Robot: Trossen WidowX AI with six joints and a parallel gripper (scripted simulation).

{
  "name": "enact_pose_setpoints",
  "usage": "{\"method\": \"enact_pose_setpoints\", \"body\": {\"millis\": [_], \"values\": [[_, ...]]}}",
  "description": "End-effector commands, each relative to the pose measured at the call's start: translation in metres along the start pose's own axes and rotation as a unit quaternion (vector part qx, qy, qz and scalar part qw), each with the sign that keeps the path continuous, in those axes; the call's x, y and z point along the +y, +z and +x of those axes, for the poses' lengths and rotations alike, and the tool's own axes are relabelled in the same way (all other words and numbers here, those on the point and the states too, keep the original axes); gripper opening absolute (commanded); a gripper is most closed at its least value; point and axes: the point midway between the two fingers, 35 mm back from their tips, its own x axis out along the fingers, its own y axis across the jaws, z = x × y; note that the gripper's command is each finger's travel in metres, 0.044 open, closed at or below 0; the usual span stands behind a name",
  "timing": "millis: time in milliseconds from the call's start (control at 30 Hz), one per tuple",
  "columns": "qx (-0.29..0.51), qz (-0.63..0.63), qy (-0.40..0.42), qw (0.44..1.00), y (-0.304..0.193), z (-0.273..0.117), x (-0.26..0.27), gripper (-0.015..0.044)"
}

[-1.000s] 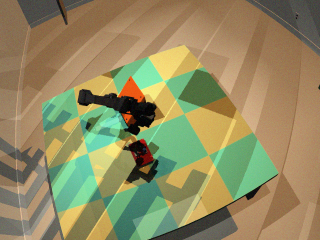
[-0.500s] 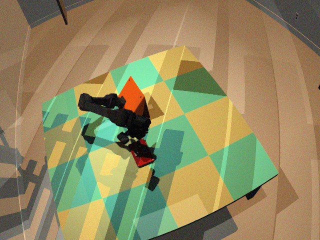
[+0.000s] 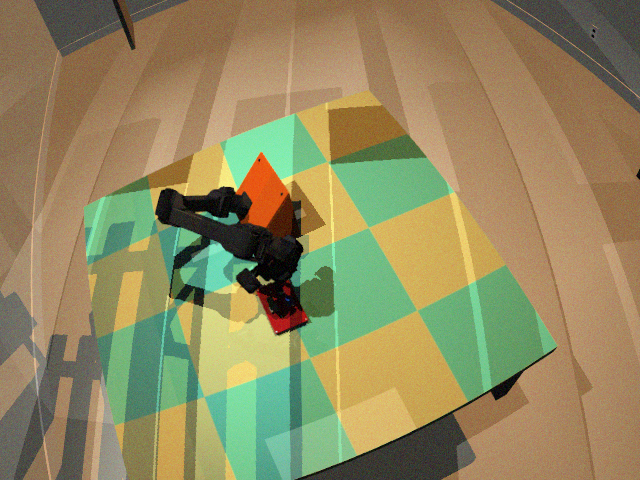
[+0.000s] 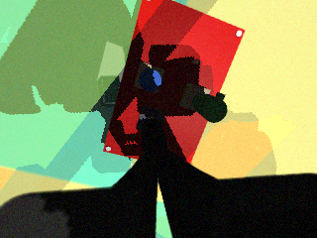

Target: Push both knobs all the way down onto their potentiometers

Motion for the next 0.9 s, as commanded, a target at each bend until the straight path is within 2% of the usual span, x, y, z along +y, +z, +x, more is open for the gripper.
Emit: {"method": "enact_pose_setpoints", "body": {"millis": [0, 867], "values": [[0.001, -0.003, -0.002, 1.0, -0.001, 0.0069, -0.0005, 0.0], [0.002, -0.003, -0.002, 1.0, -0.0012, 0.0142, -0.0006, 0.0]]}}
